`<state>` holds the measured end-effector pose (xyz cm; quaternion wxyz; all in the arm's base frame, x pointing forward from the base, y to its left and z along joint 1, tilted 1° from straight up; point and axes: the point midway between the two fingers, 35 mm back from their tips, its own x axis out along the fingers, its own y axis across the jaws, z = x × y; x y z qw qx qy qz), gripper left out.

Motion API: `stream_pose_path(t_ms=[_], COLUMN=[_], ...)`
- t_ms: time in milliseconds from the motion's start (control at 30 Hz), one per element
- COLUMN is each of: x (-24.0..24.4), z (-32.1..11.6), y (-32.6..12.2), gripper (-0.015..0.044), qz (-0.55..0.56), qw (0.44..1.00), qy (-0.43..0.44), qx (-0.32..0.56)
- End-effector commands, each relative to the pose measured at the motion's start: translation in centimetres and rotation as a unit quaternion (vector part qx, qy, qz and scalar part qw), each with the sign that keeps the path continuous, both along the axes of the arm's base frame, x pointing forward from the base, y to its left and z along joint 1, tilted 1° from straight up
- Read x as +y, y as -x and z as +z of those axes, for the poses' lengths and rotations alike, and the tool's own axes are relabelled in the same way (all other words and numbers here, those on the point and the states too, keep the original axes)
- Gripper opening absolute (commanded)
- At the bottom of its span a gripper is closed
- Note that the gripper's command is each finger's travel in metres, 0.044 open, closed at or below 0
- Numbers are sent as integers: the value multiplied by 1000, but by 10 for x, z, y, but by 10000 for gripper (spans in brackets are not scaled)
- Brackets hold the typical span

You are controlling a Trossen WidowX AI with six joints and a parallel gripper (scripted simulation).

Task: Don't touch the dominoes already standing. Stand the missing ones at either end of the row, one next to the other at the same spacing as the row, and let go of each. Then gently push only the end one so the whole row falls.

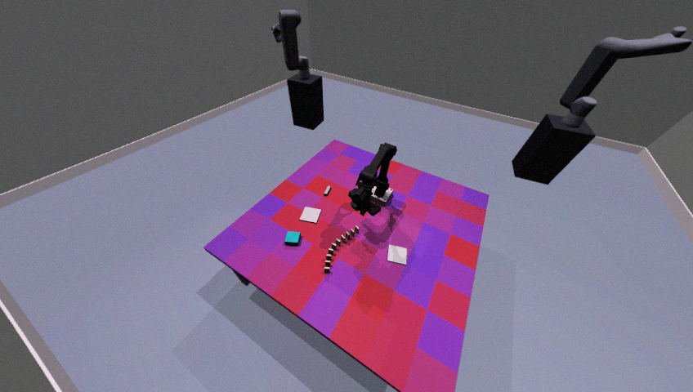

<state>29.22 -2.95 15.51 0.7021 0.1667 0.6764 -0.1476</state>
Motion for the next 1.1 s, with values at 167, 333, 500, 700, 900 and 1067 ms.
stream_pose_path(t_ms=[167, 333, 500, 700, 900, 1067], x=[4, 4, 4, 5, 6, 6], z=[-18, -43, -68, -98, -126, -133], y=[-3, -8, -10, -9, -4, -3], gripper=[107, 107, 107, 107, 107, 107], qz=[-15, -15, -15, -15, -14, -15], qw=[1000, 1000, 1000, 1000, 1000, 1000], qy=[-1, -1, -1, -1, -1, -2], qx=[2, 2, 2, 2, 3, 2])
